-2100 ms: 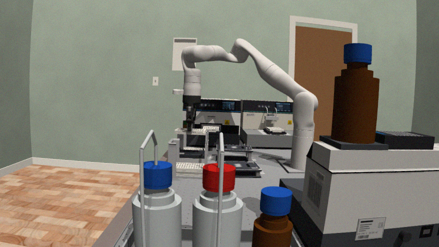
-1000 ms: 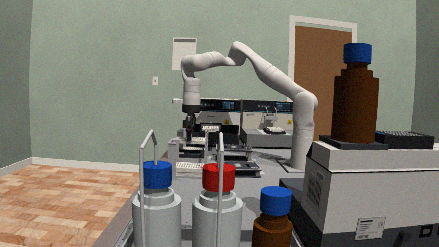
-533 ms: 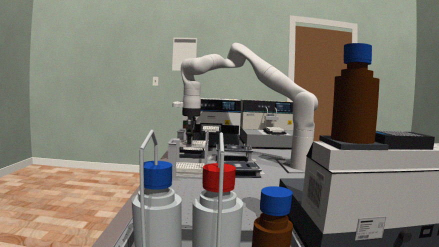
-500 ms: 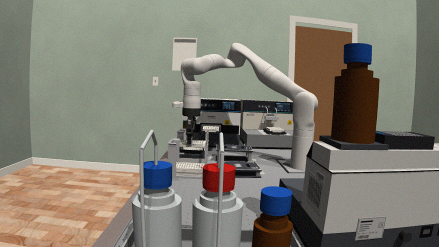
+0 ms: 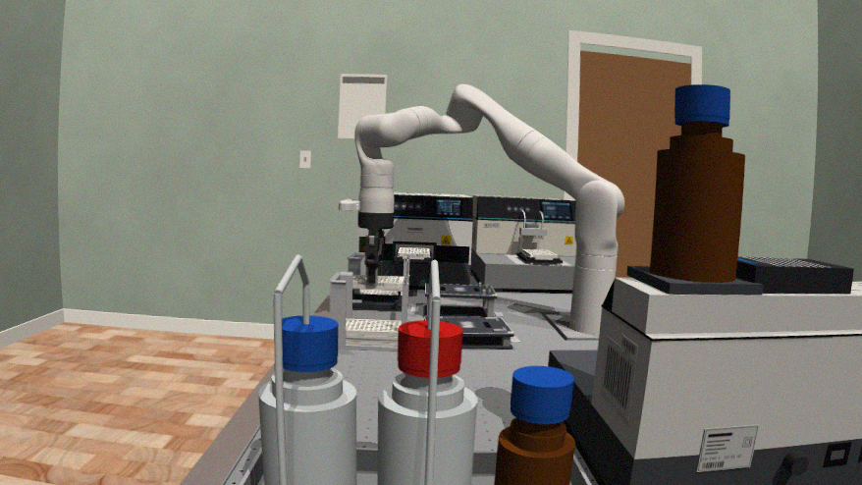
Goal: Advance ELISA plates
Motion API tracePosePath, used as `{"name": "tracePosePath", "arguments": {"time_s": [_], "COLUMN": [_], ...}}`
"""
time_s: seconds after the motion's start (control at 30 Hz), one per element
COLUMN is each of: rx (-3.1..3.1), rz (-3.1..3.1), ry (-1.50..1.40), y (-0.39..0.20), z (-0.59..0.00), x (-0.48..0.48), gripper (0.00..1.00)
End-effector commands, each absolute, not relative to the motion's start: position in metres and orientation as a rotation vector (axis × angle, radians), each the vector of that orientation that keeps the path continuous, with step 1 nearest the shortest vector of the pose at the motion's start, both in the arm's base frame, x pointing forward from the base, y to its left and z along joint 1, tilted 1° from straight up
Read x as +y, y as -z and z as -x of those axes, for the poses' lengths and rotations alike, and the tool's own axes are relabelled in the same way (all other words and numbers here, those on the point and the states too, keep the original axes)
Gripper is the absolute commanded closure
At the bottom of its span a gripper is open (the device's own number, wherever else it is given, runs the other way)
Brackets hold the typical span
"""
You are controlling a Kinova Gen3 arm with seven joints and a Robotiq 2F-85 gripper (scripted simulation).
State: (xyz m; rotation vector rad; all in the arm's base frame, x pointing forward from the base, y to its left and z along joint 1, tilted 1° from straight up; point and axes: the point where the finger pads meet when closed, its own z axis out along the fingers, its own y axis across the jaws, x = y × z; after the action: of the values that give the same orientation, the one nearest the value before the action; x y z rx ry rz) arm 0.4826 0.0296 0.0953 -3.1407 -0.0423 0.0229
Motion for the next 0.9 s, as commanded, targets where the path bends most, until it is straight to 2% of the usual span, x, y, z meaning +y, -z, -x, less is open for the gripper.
{"name": "tracePosePath", "arguments": {"time_s": [0.0,0.87], "rx": [-0.047,-0.047], "rz": [3.145,3.144], "ry": [-0.013,-0.014], "y": [-0.094,-0.075], "z": [-0.484,-0.483], "x": [0.029,0.030], "gripper": [0.06,0.06]}}
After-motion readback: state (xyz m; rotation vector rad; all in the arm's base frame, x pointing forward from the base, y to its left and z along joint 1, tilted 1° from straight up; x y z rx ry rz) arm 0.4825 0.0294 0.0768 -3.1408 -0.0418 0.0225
